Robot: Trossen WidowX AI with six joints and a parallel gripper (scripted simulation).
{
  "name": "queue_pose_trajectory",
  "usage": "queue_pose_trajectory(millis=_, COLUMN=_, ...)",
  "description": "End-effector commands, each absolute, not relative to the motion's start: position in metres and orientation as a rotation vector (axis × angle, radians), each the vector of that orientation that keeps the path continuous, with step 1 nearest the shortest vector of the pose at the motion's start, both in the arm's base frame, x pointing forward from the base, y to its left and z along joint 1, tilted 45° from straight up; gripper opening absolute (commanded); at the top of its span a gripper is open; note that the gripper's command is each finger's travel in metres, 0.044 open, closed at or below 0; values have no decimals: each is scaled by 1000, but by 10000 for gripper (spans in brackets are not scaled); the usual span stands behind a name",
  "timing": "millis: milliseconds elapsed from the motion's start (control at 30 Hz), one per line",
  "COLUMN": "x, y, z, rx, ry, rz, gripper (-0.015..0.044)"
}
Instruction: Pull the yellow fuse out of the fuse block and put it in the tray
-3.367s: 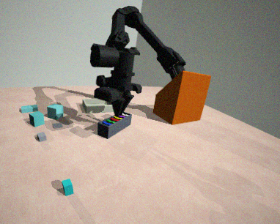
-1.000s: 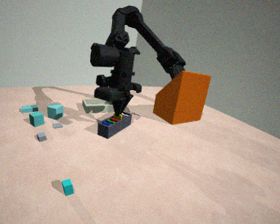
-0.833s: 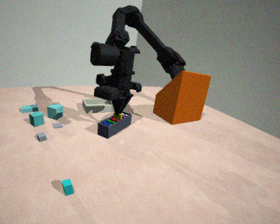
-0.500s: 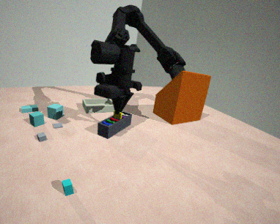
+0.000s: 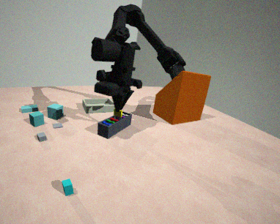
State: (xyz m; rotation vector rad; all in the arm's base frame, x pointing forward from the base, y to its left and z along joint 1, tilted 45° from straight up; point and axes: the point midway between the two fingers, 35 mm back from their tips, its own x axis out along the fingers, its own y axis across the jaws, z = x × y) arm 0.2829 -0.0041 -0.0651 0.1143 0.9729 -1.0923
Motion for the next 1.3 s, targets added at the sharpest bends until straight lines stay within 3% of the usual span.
queue_pose_trajectory(millis=0, x=282, y=-2, z=-64, rx=122, ry=975, rz=-1095, gripper=0)
queue_pose_trajectory(millis=1267, x=286, y=10, z=-31, rx=126, ry=982, rz=-1091, gripper=0)
